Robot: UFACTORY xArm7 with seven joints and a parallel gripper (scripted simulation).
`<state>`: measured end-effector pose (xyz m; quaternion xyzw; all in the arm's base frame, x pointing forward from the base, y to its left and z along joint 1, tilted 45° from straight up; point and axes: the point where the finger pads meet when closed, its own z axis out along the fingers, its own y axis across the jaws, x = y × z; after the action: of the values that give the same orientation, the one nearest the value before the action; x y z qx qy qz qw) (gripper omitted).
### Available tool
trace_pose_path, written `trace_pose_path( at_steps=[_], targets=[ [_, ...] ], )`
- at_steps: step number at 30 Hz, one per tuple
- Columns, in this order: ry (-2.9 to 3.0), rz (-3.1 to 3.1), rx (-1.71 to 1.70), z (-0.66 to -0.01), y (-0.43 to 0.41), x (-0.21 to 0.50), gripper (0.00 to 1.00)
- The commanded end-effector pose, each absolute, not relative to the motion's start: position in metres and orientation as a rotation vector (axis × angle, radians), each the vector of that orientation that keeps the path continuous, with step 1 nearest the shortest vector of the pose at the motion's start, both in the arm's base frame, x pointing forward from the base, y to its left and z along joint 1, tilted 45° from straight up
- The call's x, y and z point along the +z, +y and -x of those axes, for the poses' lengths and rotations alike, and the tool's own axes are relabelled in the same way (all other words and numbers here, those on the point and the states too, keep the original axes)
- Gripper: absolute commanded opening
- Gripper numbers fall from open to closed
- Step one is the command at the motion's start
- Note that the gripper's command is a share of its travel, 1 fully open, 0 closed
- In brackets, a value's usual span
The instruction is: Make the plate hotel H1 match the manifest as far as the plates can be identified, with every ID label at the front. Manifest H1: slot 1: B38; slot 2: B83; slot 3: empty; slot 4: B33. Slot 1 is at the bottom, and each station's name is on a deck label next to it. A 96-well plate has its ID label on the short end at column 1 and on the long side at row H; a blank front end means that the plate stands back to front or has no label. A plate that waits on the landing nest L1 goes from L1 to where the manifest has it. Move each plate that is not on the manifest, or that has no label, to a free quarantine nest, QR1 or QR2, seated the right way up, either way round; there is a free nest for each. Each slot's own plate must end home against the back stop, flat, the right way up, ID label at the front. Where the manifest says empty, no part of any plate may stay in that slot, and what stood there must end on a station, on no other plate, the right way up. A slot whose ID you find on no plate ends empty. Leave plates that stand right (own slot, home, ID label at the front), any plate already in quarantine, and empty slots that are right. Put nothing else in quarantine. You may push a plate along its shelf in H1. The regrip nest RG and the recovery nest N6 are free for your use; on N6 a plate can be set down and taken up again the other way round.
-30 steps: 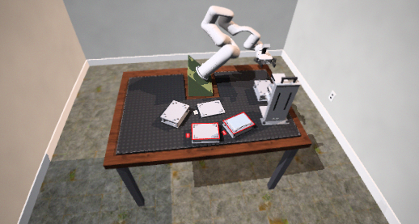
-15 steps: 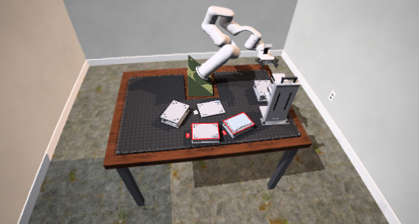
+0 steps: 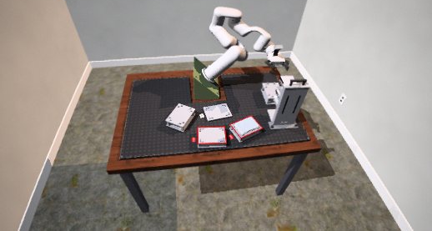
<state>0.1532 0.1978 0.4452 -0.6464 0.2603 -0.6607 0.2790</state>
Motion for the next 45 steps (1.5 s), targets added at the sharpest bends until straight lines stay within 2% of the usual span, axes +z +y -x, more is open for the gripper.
trace_pose_path(
  at_steps=[1, 32, 45],
  targets=[
    [0.698, 1.733, -1.770, -0.158, 0.196, 0.449, 1.00],
    [0.698, 1.732, -1.770, -0.224, 0.170, 0.479, 1.00],
    [0.698, 1.732, -1.770, -0.227, 0.169, 0.480, 1.00]
  ],
)
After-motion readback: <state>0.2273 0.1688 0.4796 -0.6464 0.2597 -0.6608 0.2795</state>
